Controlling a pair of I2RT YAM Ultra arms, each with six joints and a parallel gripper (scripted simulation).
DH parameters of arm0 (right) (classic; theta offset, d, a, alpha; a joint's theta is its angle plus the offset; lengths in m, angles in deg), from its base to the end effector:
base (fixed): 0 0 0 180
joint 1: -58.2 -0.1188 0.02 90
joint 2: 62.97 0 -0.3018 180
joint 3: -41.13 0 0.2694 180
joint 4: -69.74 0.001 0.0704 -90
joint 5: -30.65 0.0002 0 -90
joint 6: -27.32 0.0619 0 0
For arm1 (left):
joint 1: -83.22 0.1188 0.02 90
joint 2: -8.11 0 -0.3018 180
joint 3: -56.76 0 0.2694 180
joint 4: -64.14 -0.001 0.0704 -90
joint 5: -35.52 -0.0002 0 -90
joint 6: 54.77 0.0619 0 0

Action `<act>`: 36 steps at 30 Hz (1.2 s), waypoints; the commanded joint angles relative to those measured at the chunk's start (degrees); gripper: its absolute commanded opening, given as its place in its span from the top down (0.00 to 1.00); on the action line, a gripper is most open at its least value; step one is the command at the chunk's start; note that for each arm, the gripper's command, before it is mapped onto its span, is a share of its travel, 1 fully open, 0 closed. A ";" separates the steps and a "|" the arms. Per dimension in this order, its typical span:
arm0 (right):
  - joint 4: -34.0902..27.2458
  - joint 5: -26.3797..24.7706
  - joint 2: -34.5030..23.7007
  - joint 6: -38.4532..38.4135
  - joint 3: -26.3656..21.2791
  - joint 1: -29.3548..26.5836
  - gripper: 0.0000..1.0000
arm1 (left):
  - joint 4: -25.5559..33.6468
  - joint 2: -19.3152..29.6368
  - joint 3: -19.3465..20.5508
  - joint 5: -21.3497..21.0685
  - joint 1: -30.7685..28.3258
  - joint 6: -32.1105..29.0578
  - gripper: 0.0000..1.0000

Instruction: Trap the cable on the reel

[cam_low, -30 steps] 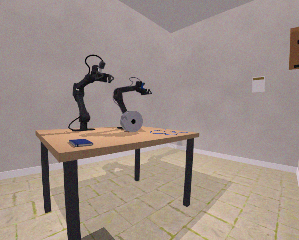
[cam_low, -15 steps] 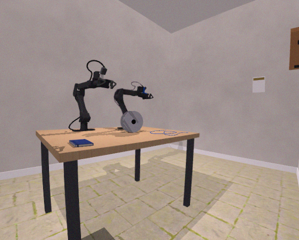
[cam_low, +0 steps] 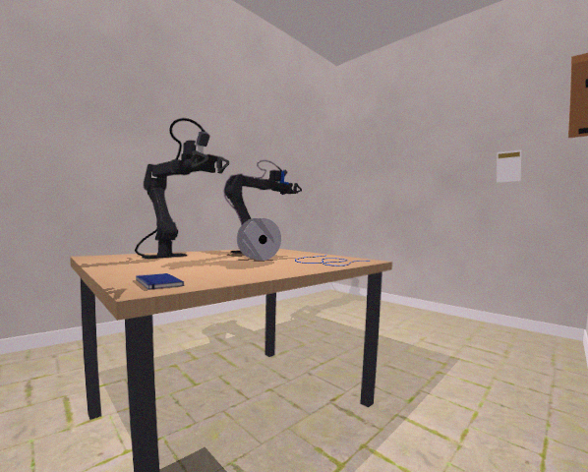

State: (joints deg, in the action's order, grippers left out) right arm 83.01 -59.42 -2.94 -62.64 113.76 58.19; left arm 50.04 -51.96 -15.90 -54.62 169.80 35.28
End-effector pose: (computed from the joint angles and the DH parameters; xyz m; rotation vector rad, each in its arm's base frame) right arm 0.2644 0.0011 0.4373 -0.0005 1.5825 0.0016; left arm 0.0149 0.2642 0.4354 -1.1816 1.2584 1.1519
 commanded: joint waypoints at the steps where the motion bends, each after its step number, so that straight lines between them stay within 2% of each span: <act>1: -0.87 0.36 0.44 -0.13 -0.30 0.13 0.00 | 1.91 -0.20 0.41 0.61 -0.16 -0.26 0.00; 13: -0.60 0.36 0.44 -0.13 -0.30 0.12 0.00 | 1.93 -0.20 0.41 0.62 -0.17 -0.25 0.00; 21: -0.60 0.36 0.44 -0.13 -0.30 0.12 0.00 | 1.93 -0.20 0.41 0.62 -0.17 -0.23 0.47; 23: -0.60 0.36 0.44 -0.13 -0.30 0.12 0.00 | 1.93 -0.20 0.41 0.62 -0.17 -0.23 0.47; 27: -0.60 0.36 0.44 -0.13 -0.31 0.12 0.00 | 1.93 -0.20 0.41 0.62 -0.17 -0.23 0.70; 36: -0.60 0.36 0.44 -0.13 -0.30 0.12 0.00 | 1.86 -0.11 0.45 0.22 -4.12 -0.23 0.70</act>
State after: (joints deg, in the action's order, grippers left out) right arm 82.94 -59.42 -2.94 -62.64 113.76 58.19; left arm 50.39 -51.96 -15.90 -54.51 167.60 35.26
